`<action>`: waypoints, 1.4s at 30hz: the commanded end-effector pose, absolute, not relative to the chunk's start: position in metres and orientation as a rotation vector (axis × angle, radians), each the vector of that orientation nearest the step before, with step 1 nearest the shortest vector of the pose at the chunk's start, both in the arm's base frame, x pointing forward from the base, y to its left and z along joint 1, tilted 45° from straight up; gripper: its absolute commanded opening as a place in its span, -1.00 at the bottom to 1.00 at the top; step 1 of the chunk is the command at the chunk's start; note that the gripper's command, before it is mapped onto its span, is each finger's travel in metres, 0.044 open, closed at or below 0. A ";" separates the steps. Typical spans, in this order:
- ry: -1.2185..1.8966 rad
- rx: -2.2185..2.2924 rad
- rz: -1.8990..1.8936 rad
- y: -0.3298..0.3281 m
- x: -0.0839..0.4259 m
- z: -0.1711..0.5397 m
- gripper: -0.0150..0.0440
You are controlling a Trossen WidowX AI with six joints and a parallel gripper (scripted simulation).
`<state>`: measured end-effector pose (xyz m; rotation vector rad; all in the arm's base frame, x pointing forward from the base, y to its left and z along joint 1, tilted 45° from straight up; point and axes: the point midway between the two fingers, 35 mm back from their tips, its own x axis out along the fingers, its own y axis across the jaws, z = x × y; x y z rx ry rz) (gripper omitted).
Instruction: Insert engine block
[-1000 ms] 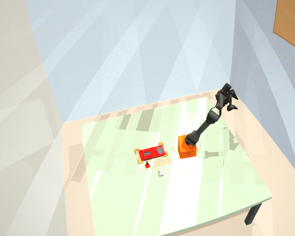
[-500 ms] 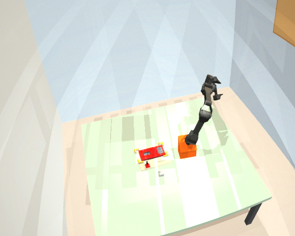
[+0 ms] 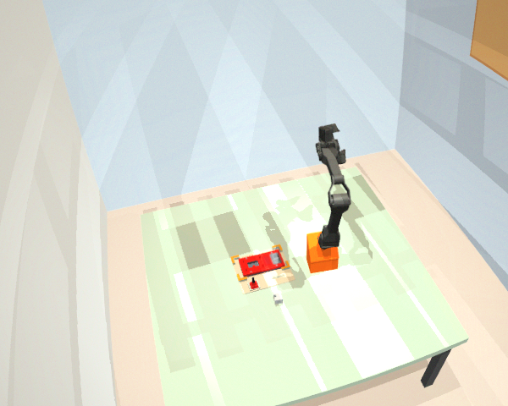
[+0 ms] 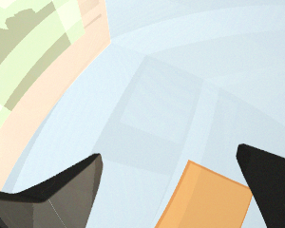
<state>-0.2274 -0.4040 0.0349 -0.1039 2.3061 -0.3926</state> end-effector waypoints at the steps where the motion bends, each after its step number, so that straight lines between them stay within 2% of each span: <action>1: 2.182 -0.178 -0.440 -0.420 -0.175 0.033 1.00; 10: 1.891 -0.268 -0.478 -0.432 -0.051 0.033 1.00; 19: 1.649 -0.286 -0.409 -0.404 0.064 0.035 1.00; 32: 1.346 -0.140 -0.246 -0.314 0.203 0.045 1.00; 42: 1.205 0.068 -0.066 -0.213 0.275 0.061 1.00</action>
